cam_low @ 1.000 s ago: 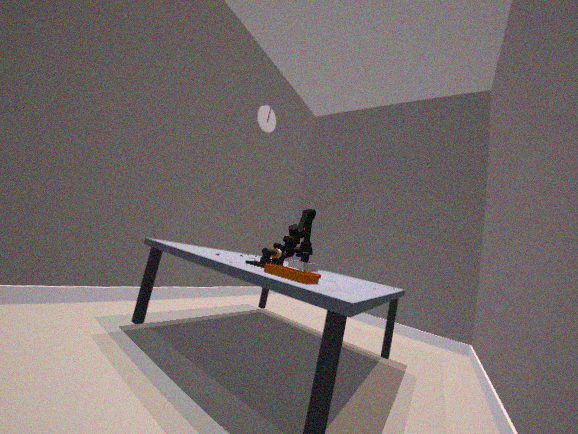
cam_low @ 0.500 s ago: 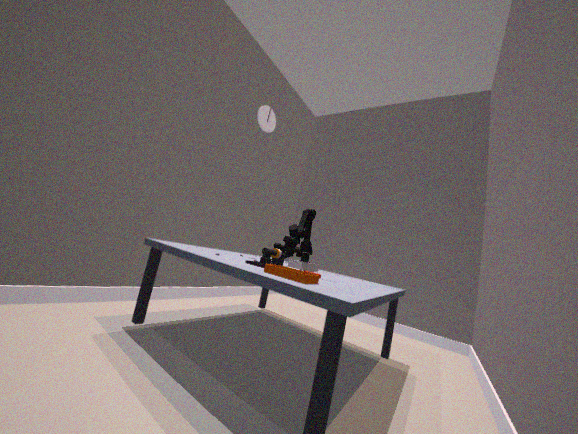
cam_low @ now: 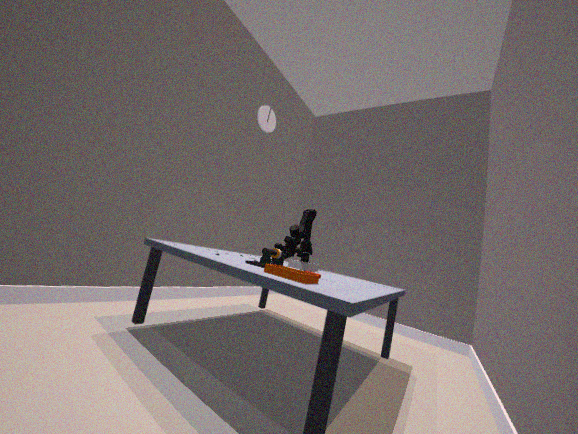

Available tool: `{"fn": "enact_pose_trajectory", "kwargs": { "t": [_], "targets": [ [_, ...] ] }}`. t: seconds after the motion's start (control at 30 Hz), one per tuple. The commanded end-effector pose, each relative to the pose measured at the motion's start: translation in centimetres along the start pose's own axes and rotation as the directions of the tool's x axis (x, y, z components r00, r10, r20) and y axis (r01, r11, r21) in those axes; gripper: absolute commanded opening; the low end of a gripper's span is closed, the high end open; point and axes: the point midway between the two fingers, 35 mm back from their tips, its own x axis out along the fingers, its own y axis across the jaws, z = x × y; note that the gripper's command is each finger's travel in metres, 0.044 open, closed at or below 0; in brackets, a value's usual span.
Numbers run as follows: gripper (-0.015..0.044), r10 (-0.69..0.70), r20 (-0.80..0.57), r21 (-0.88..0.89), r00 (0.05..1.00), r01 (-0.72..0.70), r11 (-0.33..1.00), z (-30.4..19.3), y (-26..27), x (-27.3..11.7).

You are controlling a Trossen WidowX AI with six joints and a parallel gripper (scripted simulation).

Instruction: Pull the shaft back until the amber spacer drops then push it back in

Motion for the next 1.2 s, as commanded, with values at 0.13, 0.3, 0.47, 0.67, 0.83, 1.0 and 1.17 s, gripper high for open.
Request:
{"fn": "enact_pose_trajectory", "kwargs": {
  "t": [0.13,0.3,0.47,0.67,0.83,1.0,1.17],
  "targets": [
    [0.0,-0.001,-0.002,-0.001,1.0,0.001,1.0,-0.37,-0.01,-0.3],
    [0.0,-0.001,-0.002,-0.001,1.0,0.001,1.0,-0.35,-0.01,-0.29],
    [0.0,-0.001,-0.002,-0.001,1.0,0.001,1.0,-0.4,-0.01,-0.33],
    [0.0,-0.001,-0.002,-0.001,1.0,0.001,1.0,-0.45,-0.01,-0.38],
    [0.0,-0.001,-0.002,-0.001,1.0,0.001,1.0,-0.49,-0.01,-0.42],
    [0.0,-0.001,-0.002,-0.001,1.0,0.001,1.0,-0.54,-0.01,-0.46],
    [0.0,-0.001,-0.002,-0.001,1.0,0.001,1.0,-0.58,-0.01,-0.51]
  ]
}}
